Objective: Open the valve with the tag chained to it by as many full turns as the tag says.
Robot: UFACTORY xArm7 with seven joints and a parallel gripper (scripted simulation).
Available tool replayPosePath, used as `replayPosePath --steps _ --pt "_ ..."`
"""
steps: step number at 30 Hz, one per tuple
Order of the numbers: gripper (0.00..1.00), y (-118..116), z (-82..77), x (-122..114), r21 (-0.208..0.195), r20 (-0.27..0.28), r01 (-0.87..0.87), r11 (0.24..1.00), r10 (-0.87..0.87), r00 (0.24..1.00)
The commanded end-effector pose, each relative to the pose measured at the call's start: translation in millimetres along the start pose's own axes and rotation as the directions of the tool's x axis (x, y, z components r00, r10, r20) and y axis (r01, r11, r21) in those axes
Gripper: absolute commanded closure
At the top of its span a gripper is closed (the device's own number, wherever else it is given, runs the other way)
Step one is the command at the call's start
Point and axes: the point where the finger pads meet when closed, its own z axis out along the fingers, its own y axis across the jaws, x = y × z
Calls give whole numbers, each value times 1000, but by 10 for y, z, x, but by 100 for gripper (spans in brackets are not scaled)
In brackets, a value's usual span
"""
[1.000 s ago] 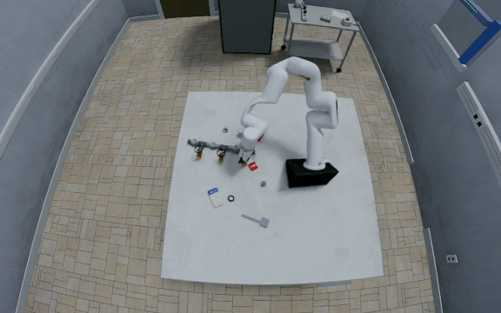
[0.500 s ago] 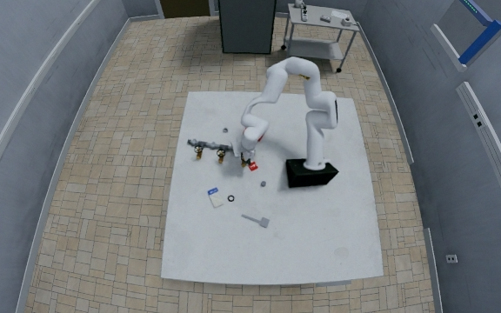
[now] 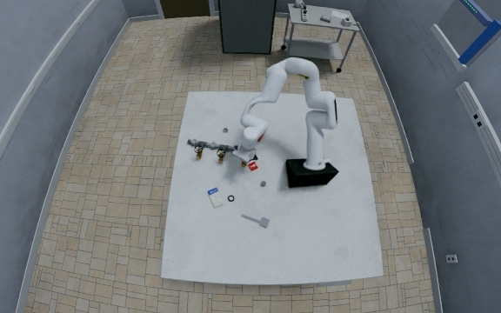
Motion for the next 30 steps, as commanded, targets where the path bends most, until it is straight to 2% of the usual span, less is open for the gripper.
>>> replayPosePath --steps 1,9,21,22,30 --pt "100 7 -15 17 23 0 172 985 -172 985" --pt "100 7 -15 17 22 -4 344 939 -344 939" --pt "100 7 -15 17 22 -5 387 922 -387 922" --pt "0 7 -15 17 22 -5 387 922 -387 922" --pt "0 7 -15 17 22 -5 387 922 -387 922"
